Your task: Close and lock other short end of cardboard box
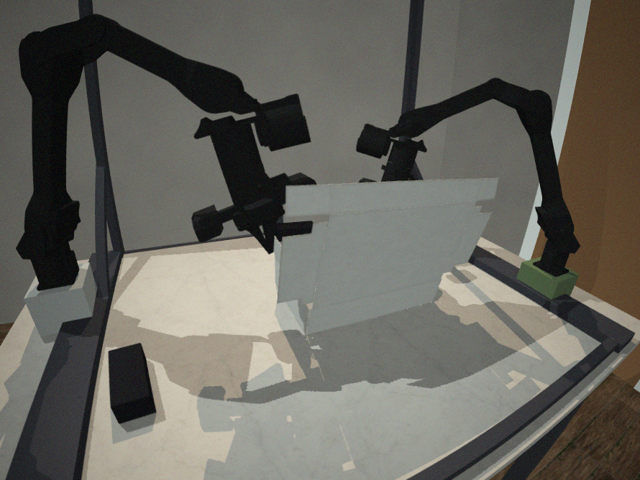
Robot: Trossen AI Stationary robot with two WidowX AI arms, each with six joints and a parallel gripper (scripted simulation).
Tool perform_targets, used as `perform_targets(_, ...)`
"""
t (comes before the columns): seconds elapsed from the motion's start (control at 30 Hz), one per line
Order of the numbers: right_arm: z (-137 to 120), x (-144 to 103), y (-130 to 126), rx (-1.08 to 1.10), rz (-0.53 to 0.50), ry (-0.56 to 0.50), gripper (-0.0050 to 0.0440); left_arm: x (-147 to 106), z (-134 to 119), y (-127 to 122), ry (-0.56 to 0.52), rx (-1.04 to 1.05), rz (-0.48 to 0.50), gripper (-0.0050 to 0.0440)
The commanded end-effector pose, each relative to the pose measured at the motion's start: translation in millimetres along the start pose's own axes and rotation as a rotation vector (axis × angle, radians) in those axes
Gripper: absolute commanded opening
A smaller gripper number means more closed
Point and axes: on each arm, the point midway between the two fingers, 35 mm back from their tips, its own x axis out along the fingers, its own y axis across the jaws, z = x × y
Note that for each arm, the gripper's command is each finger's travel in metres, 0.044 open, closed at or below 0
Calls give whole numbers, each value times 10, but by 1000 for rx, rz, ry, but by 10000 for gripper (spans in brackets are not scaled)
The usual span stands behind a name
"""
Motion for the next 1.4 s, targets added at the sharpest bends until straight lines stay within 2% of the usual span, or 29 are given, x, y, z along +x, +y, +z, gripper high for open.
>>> perform_targets(0.0, 16, -99, 66, -7, 29, -14, 0, -92, -29, 13, 19, 2, 23, 64)
perform_targets(1.07, 16, -99, 66, -7, 29, -14, 0, 391, 91, 4, 19, 2, 23, 64)
perform_targets(1.33, 16, -99, 66, -7, 29, -14, 0, 416, 100, 3, 19, 2, 23, 64)
perform_targets(1.37, 16, -99, 66, -7, 29, -14, 0, 416, 100, 3, 19, 2, 23, 40)
